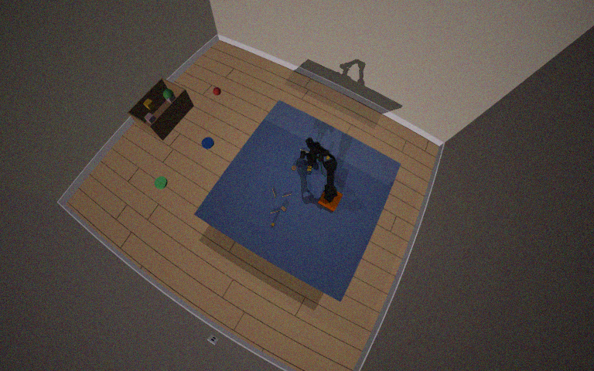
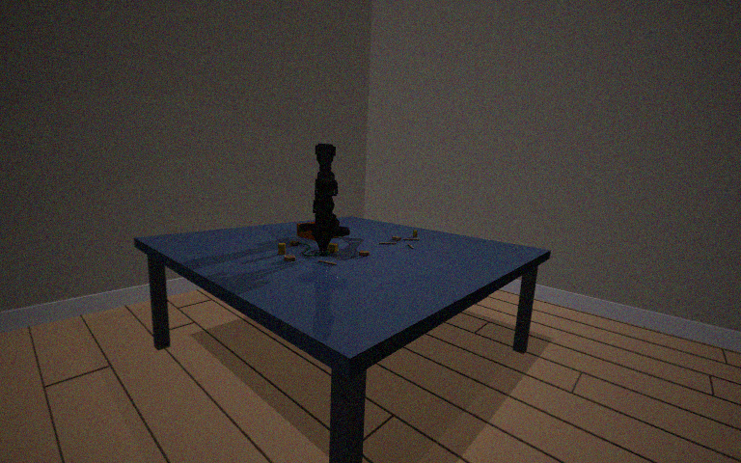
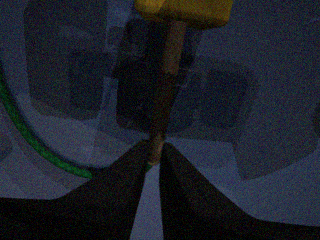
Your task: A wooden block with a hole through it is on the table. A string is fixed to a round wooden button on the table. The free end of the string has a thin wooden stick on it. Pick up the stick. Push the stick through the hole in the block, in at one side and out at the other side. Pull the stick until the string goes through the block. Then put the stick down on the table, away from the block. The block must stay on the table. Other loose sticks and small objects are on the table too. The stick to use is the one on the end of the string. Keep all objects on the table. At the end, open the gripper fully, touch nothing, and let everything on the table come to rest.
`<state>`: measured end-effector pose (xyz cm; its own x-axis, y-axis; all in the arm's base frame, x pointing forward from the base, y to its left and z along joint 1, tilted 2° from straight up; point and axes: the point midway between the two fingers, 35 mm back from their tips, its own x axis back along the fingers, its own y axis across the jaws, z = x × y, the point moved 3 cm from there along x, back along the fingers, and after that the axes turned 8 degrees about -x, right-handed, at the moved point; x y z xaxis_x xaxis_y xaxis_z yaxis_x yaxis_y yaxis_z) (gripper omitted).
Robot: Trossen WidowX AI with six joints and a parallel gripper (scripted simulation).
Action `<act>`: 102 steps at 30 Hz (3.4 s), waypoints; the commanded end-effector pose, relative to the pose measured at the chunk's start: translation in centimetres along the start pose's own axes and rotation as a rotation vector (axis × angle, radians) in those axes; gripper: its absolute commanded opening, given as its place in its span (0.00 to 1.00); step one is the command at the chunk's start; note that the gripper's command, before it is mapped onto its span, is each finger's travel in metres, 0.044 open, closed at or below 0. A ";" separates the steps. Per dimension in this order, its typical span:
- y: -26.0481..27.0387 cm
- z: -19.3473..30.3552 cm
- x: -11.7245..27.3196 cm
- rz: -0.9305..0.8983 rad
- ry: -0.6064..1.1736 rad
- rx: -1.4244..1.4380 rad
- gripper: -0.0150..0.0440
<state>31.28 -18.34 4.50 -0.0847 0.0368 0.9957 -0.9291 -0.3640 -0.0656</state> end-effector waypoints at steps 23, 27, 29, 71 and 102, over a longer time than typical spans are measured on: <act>0.5 -3.8 0.1 -0.002 0.003 -0.002 0.25; 0.6 -4.4 0.1 -0.002 0.002 -0.002 0.25; 0.6 -4.7 0.1 -0.002 0.002 -0.002 0.25; 0.6 -6.8 7.8 0.000 -0.011 -1.289 0.47; 1.2 -9.9 7.5 -0.047 0.001 -2.909 0.47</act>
<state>26.84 -10.69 11.48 -0.0731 0.0229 0.9971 0.2027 0.9792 -0.0077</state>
